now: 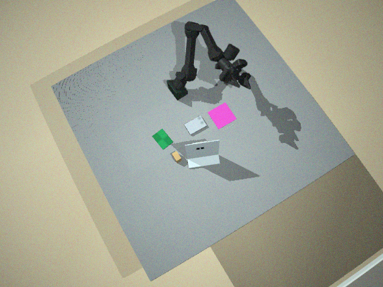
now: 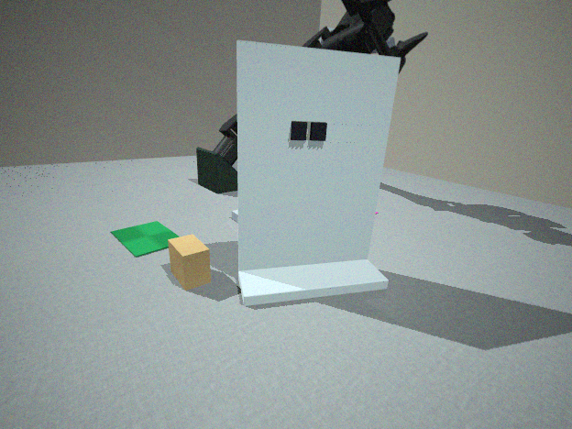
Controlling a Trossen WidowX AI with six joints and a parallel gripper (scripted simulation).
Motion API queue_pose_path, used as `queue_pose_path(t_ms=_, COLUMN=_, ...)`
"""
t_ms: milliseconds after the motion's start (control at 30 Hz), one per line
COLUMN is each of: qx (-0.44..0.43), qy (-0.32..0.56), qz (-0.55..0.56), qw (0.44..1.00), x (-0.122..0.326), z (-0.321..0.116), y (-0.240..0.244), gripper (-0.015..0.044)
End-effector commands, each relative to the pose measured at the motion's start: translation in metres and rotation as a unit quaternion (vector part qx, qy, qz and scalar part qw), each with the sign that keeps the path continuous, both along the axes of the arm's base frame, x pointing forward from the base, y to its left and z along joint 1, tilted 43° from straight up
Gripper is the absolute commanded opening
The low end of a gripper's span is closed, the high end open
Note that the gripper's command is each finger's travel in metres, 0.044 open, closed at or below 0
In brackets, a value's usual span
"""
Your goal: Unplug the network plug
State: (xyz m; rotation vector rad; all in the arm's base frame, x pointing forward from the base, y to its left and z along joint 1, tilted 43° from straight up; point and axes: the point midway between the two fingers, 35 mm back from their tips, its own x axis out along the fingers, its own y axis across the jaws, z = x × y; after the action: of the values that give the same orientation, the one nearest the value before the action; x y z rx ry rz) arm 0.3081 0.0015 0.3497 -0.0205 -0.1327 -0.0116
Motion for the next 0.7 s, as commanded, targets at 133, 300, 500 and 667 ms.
queue_pose_path(t_ms=133, qx=-0.04, qy=0.036, qz=-0.022, qw=0.998, x=0.011, z=-0.034, y=-0.005, gripper=0.0269)
queue_pose_path(t_ms=300, qx=-0.099, qy=0.089, qz=-0.049, qw=0.99, x=0.021, z=-0.083, y=-0.012, gripper=0.0156)
queue_pose_path(t_ms=500, qx=-0.174, qy=0.156, qz=-0.073, qw=0.97, x=0.023, z=-0.141, y=-0.021, gripper=0.0156)
queue_pose_path(t_ms=667, qx=-0.237, qy=0.212, qz=-0.086, qw=0.944, x=0.016, z=-0.189, y=-0.029, gripper=0.0156)
